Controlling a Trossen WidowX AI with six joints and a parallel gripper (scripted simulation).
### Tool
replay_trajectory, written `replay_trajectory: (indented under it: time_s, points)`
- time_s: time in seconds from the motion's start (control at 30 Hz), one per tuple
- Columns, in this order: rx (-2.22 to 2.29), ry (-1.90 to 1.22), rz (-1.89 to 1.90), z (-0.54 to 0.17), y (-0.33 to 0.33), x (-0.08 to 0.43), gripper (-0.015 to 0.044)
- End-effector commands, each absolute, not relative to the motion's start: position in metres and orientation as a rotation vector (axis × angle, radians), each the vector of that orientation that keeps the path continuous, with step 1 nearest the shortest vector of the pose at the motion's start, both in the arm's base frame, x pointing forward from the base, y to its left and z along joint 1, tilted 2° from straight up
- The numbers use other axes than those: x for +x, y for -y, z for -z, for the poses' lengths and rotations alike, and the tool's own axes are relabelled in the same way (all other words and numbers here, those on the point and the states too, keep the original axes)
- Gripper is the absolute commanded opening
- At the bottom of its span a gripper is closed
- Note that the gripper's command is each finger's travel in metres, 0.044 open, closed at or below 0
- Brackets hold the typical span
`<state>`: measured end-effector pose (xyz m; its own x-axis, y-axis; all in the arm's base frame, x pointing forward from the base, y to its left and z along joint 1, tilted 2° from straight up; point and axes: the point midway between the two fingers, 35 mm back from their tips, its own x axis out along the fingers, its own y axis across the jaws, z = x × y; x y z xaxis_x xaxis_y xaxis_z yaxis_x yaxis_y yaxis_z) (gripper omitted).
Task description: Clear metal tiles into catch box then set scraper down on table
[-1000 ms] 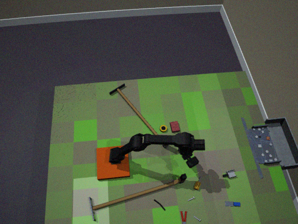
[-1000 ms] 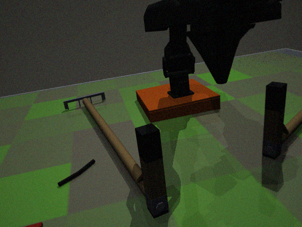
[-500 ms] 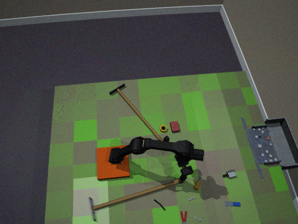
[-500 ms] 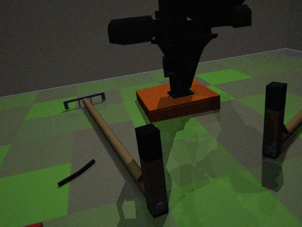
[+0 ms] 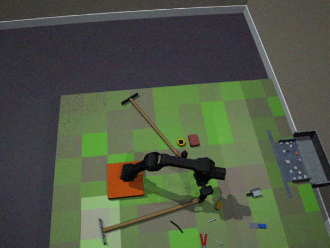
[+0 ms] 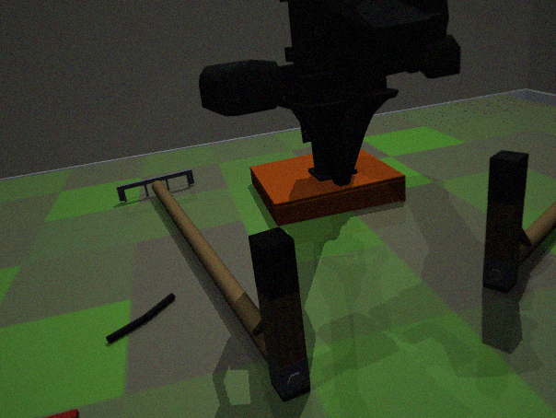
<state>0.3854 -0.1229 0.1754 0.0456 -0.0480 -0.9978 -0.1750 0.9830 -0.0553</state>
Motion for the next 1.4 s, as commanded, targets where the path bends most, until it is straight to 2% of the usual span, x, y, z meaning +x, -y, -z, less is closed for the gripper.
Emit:
replay_trajectory:
  time_s: [0.0, 1.37]
  points:
    - [-0.171, -1.525, -0.097, -0.168, 0.123, 0.387, 0.0000]
    - [-0.165, -1.548, -0.105, -0.089, 0.125, 0.385, 0.0000]
